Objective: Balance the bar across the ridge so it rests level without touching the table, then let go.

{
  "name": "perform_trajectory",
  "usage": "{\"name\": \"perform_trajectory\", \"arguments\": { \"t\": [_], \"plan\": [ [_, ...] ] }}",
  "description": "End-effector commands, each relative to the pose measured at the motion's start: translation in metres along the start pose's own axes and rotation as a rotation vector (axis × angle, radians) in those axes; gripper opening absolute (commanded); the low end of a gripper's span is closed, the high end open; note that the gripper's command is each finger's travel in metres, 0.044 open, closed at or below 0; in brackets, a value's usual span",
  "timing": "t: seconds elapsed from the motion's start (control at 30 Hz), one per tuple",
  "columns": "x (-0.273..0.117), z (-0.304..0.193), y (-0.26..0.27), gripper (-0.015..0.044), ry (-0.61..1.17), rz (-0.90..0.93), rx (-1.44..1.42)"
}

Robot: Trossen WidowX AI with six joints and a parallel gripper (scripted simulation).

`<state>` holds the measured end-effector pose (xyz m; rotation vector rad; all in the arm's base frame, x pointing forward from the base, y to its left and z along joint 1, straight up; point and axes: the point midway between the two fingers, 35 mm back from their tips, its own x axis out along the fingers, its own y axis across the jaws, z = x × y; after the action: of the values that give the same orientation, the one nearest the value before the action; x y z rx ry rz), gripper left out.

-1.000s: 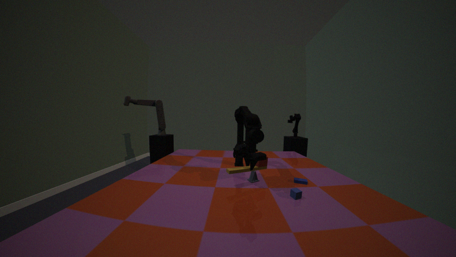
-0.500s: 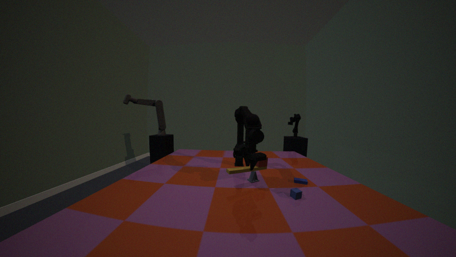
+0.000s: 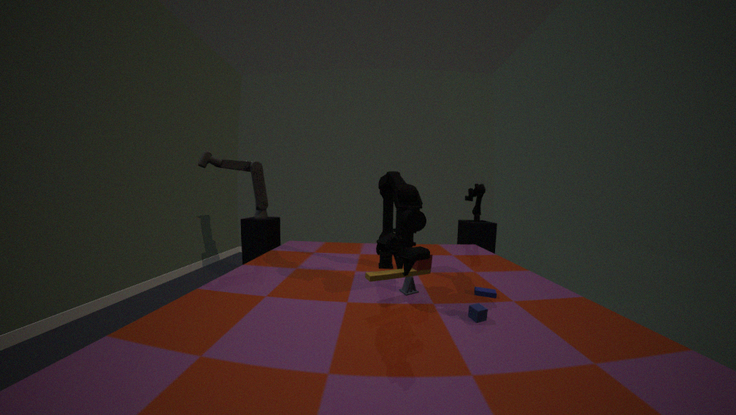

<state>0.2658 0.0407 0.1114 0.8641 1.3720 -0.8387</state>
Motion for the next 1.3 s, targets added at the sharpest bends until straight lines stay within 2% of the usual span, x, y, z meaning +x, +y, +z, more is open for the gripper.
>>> {"name": "perform_trajectory", "arguments": {
  "t": [0.0, 1.27],
  "plan": [
    [0.0004, -0.0005, 0.0004, 0.0000, 0.003, 0.002, 0.004],
    [0.0036, -0.0007, -0.0001, 0.0000, 0.003, 0.002, 0.004]
  ]
}}
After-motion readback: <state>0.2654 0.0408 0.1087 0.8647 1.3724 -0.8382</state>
